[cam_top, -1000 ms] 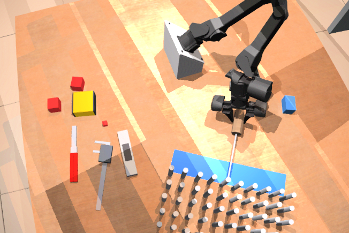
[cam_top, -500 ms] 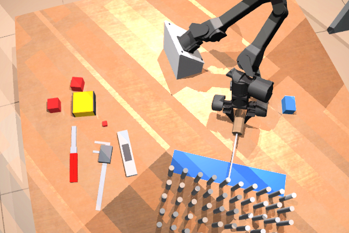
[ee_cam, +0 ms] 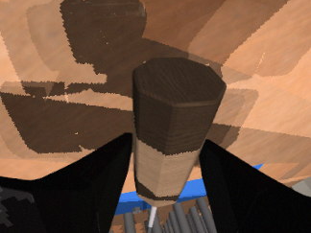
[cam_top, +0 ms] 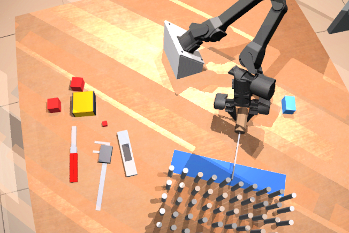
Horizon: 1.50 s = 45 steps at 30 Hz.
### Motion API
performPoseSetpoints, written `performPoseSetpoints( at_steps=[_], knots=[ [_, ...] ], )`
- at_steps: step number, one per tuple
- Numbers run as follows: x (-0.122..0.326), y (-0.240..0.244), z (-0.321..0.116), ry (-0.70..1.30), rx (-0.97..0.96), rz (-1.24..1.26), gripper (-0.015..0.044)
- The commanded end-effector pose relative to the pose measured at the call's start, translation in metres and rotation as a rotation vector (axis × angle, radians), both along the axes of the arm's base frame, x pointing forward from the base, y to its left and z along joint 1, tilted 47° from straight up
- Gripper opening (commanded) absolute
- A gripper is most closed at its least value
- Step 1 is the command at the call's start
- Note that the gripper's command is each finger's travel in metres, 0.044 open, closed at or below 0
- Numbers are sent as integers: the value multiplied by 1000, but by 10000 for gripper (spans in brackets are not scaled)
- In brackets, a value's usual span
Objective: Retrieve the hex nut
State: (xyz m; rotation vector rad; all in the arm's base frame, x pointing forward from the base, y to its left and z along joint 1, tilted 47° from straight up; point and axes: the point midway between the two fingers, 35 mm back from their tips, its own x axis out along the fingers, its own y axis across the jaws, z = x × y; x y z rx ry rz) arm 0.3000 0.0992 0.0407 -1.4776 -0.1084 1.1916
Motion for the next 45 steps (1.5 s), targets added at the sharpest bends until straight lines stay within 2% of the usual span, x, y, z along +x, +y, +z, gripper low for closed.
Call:
performPoseSetpoints(
  at_steps=[1,13,27,40,45],
  knots=[
    [-10,2,5,-3,-2,-1,0],
    [-34,6,14,4,-3,-6,0],
    [-21,-41,51,14,-32,9,0],
    [-29,-85,99,2,-12,2,0],
    [-28,-75,92,46,-14,0,0]
  ],
)
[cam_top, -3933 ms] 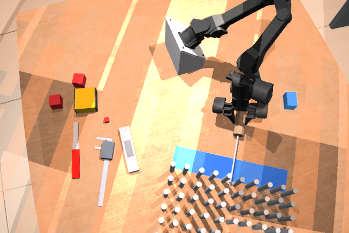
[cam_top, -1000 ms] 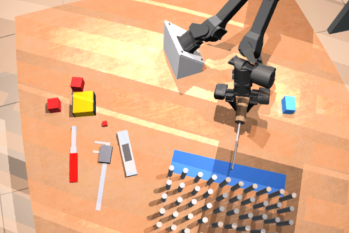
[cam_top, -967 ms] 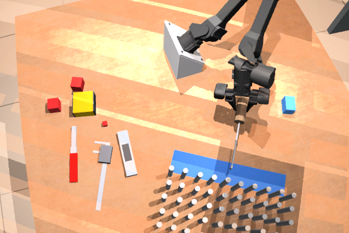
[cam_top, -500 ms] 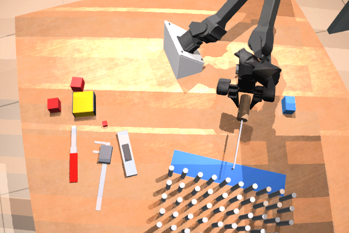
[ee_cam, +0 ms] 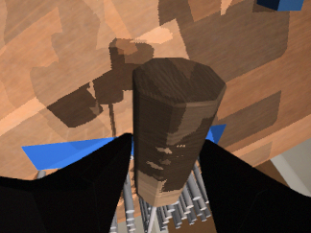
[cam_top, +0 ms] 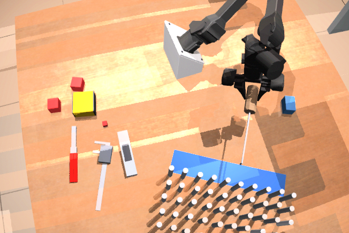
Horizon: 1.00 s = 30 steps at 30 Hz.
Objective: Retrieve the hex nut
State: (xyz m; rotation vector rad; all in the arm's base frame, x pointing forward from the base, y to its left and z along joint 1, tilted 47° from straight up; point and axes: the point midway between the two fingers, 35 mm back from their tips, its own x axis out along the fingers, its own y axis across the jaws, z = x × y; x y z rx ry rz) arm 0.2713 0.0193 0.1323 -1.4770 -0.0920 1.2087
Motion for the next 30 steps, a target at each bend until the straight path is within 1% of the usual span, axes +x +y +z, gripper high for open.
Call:
performPoseSetpoints(
  at_steps=[1,16,30],
  knots=[
    [1,8,3,41,-5,-6,0],
    [7,53,40,212,-48,-52,0],
    [-3,100,80,320,-87,-118,0]
  ],
)
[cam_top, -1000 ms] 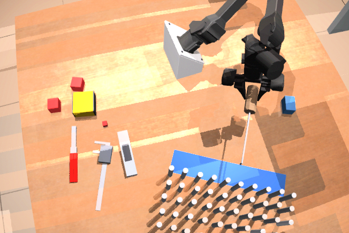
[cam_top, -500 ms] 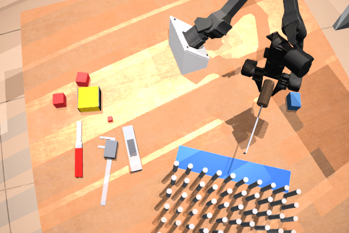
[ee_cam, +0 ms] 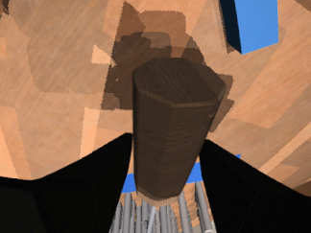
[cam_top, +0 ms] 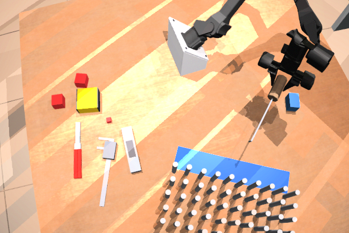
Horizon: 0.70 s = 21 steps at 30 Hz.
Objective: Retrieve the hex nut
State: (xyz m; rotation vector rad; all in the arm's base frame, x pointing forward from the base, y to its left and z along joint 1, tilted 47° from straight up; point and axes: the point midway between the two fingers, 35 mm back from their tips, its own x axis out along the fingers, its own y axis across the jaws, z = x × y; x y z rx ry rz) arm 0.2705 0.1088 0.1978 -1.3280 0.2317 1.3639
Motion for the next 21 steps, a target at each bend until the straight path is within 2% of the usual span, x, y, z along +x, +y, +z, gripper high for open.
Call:
performPoseSetpoints(
  at_steps=[1,21],
  knots=[
    [-3,13,17,15,-15,-31,0],
    [-44,69,80,84,-35,-161,0]
  ],
)
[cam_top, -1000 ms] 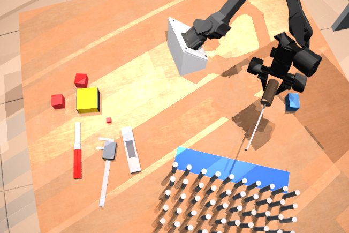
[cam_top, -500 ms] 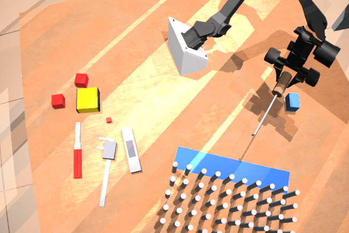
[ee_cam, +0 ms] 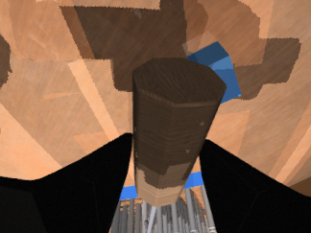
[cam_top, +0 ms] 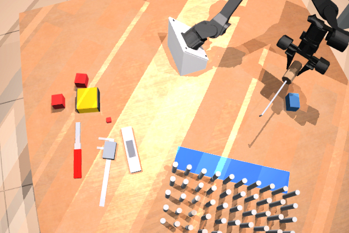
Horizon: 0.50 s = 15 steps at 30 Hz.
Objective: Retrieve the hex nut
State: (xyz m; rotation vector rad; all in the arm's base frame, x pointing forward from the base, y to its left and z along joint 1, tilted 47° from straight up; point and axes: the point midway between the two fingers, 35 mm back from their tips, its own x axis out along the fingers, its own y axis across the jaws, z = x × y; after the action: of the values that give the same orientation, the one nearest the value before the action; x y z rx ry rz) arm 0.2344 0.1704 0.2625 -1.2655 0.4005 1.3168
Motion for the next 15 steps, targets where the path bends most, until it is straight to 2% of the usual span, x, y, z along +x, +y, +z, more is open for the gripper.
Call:
performPoseSetpoints(
  at_steps=[1,15],
  knots=[
    [-11,9,19,-5,5,-40,0],
    [-52,31,64,9,45,-145,0]
  ],
)
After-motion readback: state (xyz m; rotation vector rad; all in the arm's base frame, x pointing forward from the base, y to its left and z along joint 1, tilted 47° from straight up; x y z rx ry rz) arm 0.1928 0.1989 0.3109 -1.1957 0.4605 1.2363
